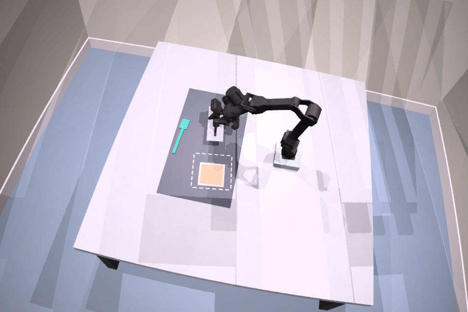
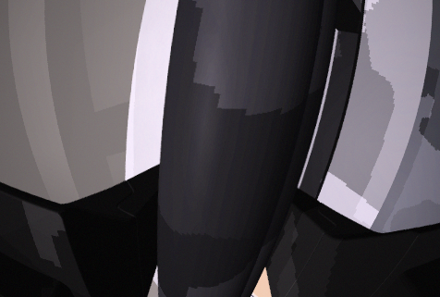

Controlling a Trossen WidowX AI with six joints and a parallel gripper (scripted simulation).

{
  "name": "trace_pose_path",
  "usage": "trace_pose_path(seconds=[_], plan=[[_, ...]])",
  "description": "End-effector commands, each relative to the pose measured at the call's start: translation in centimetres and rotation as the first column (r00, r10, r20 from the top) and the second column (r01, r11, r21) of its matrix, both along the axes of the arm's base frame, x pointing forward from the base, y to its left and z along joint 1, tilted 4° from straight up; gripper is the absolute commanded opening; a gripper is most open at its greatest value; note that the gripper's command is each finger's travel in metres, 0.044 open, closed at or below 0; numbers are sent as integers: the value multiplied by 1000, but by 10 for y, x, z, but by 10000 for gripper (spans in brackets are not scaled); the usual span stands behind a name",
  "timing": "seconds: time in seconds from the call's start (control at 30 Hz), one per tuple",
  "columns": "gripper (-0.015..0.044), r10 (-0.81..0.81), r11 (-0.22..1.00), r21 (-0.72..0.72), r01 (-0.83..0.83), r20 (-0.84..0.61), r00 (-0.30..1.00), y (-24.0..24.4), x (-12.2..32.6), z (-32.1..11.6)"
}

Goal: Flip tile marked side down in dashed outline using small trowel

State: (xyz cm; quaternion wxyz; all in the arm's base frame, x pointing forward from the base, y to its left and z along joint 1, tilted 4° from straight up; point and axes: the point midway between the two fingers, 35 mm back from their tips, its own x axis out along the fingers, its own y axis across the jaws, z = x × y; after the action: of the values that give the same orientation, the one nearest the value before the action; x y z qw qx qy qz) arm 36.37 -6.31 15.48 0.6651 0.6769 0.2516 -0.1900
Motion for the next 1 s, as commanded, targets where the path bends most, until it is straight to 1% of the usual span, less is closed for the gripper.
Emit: trace_pose_path(seconds=[0.0,0.97], plan=[[0,5,1000,-5,-5,12,1000,-1,2,4],[0,10,1000,-5,-10,10,1000,3,4,4]])
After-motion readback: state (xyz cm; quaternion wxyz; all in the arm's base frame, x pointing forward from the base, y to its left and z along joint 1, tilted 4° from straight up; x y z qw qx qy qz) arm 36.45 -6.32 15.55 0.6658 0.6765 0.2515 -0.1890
